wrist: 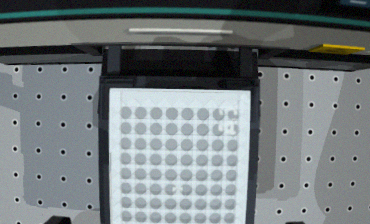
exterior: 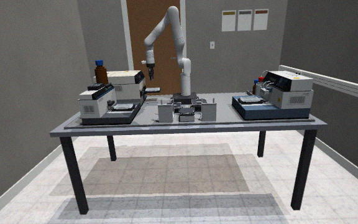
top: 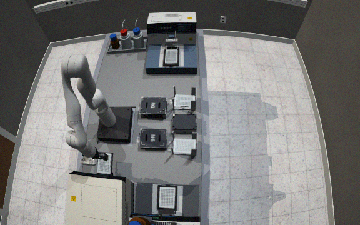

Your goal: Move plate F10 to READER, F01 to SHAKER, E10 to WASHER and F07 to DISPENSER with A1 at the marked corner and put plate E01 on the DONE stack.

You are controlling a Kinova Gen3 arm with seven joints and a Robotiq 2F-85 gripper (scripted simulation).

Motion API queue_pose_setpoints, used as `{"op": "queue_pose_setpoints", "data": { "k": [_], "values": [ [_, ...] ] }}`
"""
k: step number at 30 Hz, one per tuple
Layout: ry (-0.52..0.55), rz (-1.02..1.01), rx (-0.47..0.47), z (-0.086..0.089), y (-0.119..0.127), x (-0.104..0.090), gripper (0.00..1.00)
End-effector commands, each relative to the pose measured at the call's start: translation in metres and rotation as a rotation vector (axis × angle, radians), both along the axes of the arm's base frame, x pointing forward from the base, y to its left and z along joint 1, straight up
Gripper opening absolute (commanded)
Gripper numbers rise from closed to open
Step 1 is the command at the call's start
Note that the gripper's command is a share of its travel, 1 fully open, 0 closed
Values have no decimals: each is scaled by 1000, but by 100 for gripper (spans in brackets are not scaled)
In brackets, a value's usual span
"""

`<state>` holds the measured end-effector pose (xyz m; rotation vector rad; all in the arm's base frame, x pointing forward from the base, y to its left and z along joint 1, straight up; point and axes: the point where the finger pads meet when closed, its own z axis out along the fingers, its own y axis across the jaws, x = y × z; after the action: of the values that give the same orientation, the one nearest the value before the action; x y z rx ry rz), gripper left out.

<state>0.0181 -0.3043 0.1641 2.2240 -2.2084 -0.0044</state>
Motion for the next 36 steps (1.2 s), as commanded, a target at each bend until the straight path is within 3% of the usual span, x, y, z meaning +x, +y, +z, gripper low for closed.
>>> {"op": "queue_pose_setpoints", "data": {
  "k": [1, 36],
  "values": [
    [-3, 1, -4, 7, -1, 1, 100],
    [-5, 5, -5, 8, 0, 0, 100]
  ]
}}
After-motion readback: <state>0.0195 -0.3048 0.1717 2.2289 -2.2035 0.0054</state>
